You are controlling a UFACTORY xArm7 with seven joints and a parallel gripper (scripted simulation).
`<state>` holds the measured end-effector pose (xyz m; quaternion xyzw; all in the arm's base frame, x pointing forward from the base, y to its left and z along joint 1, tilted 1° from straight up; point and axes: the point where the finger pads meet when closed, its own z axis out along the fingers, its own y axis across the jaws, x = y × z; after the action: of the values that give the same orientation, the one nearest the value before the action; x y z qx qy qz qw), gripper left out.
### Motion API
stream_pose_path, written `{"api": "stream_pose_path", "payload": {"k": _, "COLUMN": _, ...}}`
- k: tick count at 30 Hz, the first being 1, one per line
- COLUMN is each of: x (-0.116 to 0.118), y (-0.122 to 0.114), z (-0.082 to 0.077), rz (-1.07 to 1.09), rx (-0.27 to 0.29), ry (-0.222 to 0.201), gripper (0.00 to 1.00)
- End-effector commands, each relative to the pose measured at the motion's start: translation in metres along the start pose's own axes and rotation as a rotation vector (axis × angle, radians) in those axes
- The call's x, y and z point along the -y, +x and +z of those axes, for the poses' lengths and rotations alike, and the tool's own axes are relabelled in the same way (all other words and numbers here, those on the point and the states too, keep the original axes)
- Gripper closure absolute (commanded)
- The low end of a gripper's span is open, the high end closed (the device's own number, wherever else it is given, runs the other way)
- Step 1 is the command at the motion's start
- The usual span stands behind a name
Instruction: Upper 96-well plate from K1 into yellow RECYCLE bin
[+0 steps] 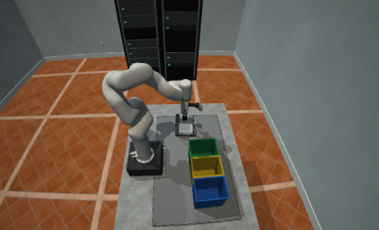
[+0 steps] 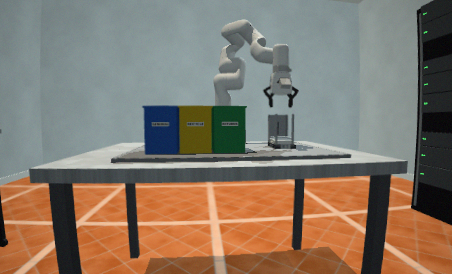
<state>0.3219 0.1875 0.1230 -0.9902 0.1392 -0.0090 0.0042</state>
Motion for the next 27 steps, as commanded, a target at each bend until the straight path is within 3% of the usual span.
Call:
{"api": "stream_pose_path", "payload": {"k": 1, "x": 0.001, "y": 0.001, "z": 0.003, "rz": 0.000, "rx": -0.003, "ry": 0.002, "gripper": 0.00}}
{"api": "stream_pose_path", "payload": {"k": 27, "x": 0.001, "y": 0.001, "z": 0.043, "rz": 0.000, "rx": -0.003, "ry": 0.002, "gripper": 0.00}}
